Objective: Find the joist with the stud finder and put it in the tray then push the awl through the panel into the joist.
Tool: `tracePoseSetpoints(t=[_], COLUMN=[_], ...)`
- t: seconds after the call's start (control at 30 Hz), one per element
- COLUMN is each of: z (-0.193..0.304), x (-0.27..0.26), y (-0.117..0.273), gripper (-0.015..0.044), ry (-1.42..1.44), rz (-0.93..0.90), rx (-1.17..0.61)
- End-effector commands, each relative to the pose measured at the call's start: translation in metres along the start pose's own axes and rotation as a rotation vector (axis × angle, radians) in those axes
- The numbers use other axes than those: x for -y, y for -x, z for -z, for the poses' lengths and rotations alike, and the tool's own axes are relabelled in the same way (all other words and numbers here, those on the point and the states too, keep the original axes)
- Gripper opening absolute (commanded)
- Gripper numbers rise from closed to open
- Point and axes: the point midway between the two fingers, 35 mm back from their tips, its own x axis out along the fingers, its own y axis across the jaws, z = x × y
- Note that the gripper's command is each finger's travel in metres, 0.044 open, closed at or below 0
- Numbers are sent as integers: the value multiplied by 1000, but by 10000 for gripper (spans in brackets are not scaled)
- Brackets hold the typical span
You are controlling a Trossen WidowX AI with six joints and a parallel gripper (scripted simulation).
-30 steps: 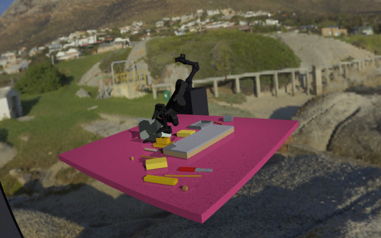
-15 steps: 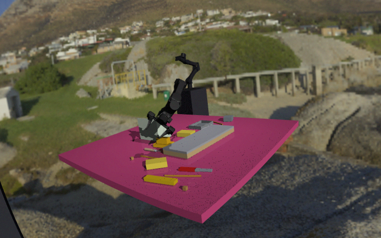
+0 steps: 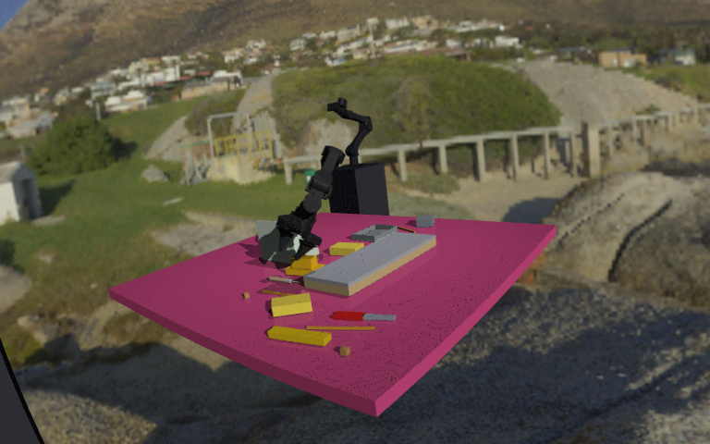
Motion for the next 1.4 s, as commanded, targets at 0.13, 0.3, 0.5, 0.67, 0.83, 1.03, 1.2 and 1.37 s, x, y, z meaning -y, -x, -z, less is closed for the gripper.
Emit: tracePoseSetpoints(t=[0.13, 0.3, 0.5, 0.67, 0.83, 1.03, 1.2, 1.37], z=[51, 51, 51, 51, 51, 51, 53, 57], x=[29, 30, 30, 30, 30, 26, 25, 23], y=[21, 21, 21, 21, 21, 21, 18, 11], gripper=[440, 440, 440, 440, 440, 440, 440, 440], ry=[-1131, -1143, -1143, -1143, -1143, -1143, -1142, -1142], rz=[341, 347, 347, 347, 347, 346, 346, 346], rx=[-372, -374, -374, -374, -374, -374, -374, -374])
